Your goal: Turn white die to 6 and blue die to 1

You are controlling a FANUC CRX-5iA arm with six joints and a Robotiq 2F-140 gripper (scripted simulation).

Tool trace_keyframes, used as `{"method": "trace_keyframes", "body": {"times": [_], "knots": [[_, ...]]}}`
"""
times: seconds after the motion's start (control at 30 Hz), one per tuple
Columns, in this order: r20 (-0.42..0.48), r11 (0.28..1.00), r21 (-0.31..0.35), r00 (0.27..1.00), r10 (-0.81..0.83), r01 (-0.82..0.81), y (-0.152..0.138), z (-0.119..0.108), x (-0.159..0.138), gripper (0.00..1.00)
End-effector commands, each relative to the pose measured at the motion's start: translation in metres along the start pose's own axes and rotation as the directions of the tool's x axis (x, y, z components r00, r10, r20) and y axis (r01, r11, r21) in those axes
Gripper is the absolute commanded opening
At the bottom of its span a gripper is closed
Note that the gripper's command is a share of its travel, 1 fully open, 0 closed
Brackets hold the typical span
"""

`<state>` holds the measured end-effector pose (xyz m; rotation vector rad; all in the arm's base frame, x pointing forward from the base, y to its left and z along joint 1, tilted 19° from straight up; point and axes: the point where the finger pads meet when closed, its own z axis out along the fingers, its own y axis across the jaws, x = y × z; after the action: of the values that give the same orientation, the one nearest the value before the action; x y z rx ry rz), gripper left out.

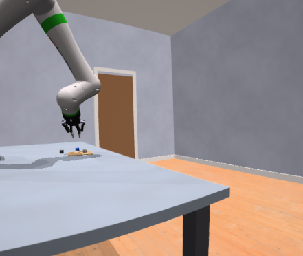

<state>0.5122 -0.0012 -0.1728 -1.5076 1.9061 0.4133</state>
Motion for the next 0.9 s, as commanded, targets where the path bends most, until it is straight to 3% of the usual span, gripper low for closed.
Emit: {"method": "trace_keyframes", "body": {"times": [0.0, 0.1, 0.3, 0.4, 0.87], "knots": [[-0.121, 1.0, -0.001, 0.993, 0.002, -0.002, 0.001, 0.004, -0.007, 0.21], [-0.231, 1.0, -0.008, 0.973, 0.004, -0.006, 0.002, 0.008, -0.014, 0.21], [-0.312, 1.0, -0.01, 0.95, 0.003, -0.007, 0.003, 0.011, -0.018, 0.21], [-0.406, 1.0, -0.008, 0.914, 0.002, -0.006, 0.002, 0.014, -0.024, 0.21], [-0.567, 1.0, -0.008, 0.824, 0.001, -0.006, 0.001, 0.02, -0.038, 0.21]]}}
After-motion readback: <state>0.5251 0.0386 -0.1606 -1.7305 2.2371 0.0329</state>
